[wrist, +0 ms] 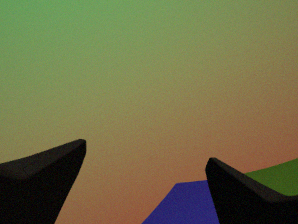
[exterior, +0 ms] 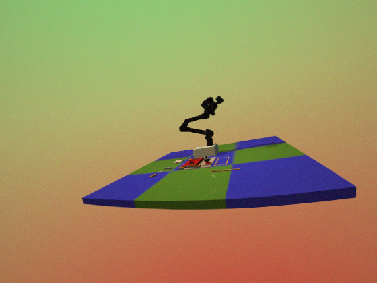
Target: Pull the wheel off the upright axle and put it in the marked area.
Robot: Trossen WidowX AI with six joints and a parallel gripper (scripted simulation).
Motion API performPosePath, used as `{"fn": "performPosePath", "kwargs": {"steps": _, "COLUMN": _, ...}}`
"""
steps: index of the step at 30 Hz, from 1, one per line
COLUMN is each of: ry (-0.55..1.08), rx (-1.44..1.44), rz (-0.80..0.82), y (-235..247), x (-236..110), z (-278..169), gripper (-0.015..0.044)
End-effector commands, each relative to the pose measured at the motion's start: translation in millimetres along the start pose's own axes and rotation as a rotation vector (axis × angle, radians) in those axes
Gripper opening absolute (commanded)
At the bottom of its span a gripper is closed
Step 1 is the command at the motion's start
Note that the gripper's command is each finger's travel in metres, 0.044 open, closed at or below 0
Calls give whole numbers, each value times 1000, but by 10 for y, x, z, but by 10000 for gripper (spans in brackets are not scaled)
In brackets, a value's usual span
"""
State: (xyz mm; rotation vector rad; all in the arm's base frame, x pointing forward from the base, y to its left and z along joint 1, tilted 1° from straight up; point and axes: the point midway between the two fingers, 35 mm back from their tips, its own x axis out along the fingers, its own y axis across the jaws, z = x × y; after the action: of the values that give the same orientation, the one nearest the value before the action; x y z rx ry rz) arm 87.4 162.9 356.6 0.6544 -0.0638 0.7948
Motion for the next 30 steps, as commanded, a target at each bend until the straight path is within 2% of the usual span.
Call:
{"fn": "performPosePath", "kwargs": {"steps": 1, "ry": 1, "rx": -6, "rz": -1, "y": 5, "x": 7, "z": -3, "gripper": 374}}
{"fn": "performPosePath", "kwargs": {"steps": 4, "ry": 19, "rx": -95, "rz": -12, "y": 60, "x": 110, "z": -57, "gripper": 300}}
{"fn": "performPosePath", "kwargs": {"steps": 17, "ry": 246, "rx": -507, "rz": -139, "y": -41, "x": 790, "z": -553, "gripper": 300}}
{"fn": "performPosePath", "kwargs": {"steps": 30, "ry": 641, "rx": -706, "rz": -358, "y": -886, "x": 1327, "z": -1100, "gripper": 300}}
